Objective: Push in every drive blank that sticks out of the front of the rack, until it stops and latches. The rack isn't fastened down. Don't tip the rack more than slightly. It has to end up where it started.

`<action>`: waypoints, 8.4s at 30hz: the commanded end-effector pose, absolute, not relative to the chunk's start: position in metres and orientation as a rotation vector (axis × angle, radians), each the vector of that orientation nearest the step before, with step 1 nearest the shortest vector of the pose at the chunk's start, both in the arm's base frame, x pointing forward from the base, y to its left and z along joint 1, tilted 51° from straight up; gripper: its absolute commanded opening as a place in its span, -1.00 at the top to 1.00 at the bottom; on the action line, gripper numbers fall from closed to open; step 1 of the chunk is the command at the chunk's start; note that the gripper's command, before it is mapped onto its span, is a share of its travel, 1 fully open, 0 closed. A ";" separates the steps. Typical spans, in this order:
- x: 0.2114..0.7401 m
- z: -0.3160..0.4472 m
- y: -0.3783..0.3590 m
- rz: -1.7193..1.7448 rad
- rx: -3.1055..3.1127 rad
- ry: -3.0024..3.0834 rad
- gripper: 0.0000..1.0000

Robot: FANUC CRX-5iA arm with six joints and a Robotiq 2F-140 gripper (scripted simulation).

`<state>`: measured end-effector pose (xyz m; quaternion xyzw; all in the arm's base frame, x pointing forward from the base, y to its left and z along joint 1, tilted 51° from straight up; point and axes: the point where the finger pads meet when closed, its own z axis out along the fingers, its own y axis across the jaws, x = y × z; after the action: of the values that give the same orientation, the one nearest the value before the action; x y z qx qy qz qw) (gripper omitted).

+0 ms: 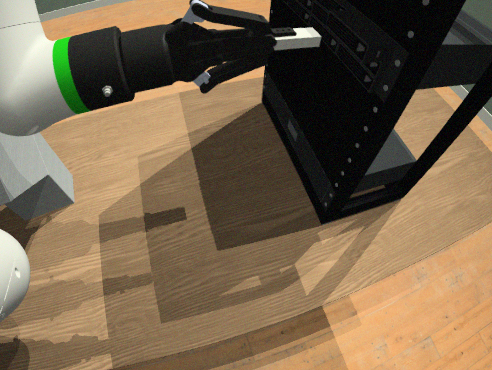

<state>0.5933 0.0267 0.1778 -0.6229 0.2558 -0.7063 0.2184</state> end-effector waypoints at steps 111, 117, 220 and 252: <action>0.664 0.186 0.022 -1.955 -1.725 0.709 0.80; 0.665 0.186 0.022 -1.955 -1.725 0.709 0.80; 0.675 0.187 0.021 -1.955 -1.725 0.709 0.80; 0.676 0.187 0.021 -1.955 -1.725 0.709 0.80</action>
<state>0.6752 0.0206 0.1867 -0.6233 0.2564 -0.7061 0.2173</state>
